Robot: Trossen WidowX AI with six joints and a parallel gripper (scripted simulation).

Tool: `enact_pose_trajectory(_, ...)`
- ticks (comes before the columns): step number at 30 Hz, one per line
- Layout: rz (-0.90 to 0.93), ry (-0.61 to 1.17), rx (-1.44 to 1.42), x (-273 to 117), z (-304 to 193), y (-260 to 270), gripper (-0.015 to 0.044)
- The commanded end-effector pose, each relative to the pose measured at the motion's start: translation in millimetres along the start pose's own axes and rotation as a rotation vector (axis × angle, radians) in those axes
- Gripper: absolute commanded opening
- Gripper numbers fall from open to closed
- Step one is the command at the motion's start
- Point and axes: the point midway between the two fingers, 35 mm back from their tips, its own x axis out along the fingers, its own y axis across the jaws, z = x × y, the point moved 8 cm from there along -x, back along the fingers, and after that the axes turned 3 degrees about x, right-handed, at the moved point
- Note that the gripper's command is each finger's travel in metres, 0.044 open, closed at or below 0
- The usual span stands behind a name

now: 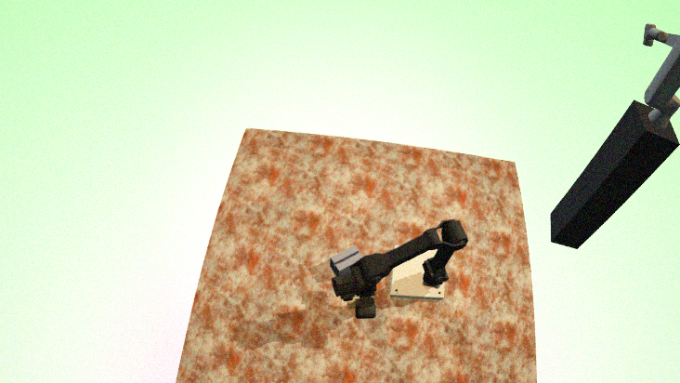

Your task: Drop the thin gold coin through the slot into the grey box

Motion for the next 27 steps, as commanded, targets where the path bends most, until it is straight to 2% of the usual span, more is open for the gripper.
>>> enact_pose_trajectory(1,-0.004,-0.002,0.004,6,0,0,0.0161)
enact_pose_trajectory(27,-0.004,-0.001,0.004,48,1,0,0.0161)
